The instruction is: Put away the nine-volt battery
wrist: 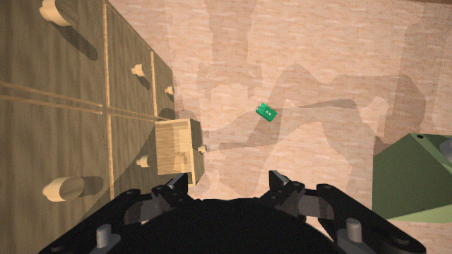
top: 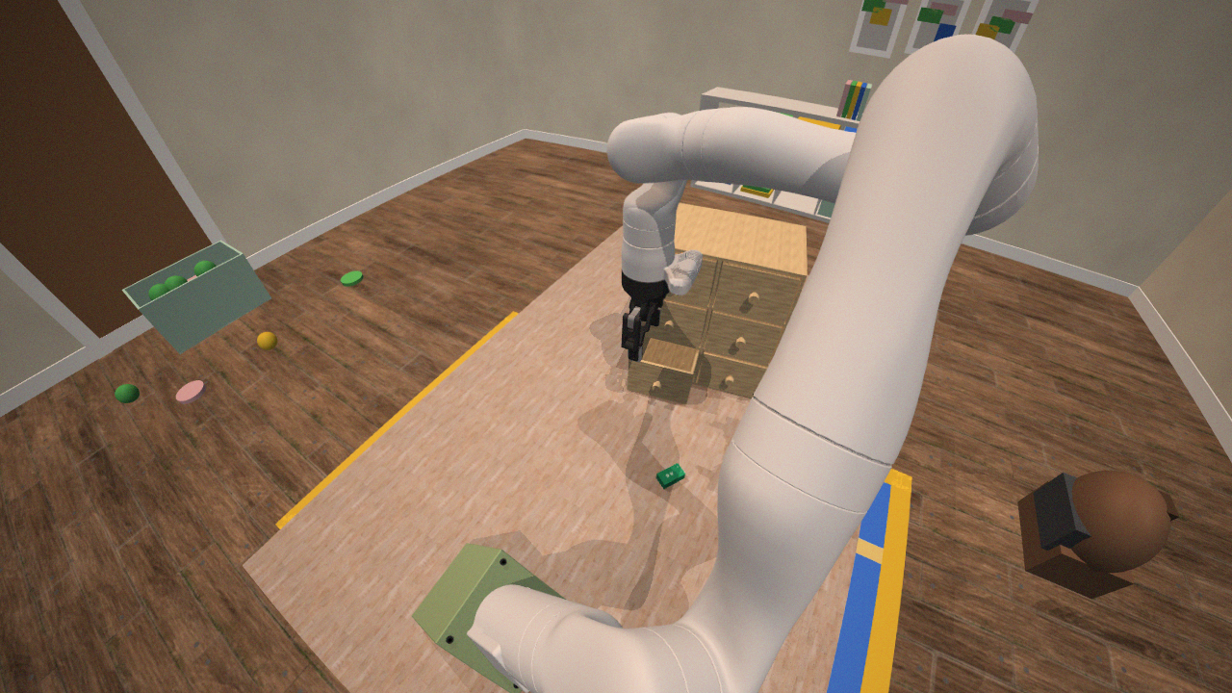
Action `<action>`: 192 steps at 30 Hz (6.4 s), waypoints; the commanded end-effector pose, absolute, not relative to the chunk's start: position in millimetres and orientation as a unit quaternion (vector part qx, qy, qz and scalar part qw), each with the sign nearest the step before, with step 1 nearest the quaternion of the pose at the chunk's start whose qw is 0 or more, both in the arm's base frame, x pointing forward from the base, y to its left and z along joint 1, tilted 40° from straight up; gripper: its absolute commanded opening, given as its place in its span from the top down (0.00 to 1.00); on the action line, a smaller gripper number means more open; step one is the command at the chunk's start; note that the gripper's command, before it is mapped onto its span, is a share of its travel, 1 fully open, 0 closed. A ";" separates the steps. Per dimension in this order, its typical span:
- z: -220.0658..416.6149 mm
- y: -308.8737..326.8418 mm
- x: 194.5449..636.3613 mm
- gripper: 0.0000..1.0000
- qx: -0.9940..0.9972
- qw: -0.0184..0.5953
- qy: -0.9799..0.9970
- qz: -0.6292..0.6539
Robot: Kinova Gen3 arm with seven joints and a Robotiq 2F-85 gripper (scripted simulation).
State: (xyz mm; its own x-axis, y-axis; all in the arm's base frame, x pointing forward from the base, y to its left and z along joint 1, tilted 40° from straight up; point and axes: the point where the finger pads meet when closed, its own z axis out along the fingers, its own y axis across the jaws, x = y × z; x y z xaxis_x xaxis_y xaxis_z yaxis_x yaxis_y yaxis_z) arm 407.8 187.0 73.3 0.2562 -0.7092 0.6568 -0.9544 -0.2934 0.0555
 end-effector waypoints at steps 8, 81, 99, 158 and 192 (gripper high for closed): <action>79.3 190.6 400.2 0.00 0.711 0.205 -0.609 0.285; 112.8 204.7 357.1 0.00 0.296 0.032 -0.892 0.341; 116.3 207.6 350.0 0.00 0.228 0.008 -0.913 0.339; 120.0 209.0 344.7 0.00 0.171 -0.013 -0.925 0.338; 140.1 180.9 288.9 0.00 0.165 -0.015 -0.927 0.338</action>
State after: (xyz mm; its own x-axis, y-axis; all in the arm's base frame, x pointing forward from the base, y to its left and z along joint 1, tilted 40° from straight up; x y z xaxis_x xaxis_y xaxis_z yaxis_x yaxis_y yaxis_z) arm 299.5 178.8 134.9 -0.9449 -0.3114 0.1005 -0.3007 0.7054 -0.6419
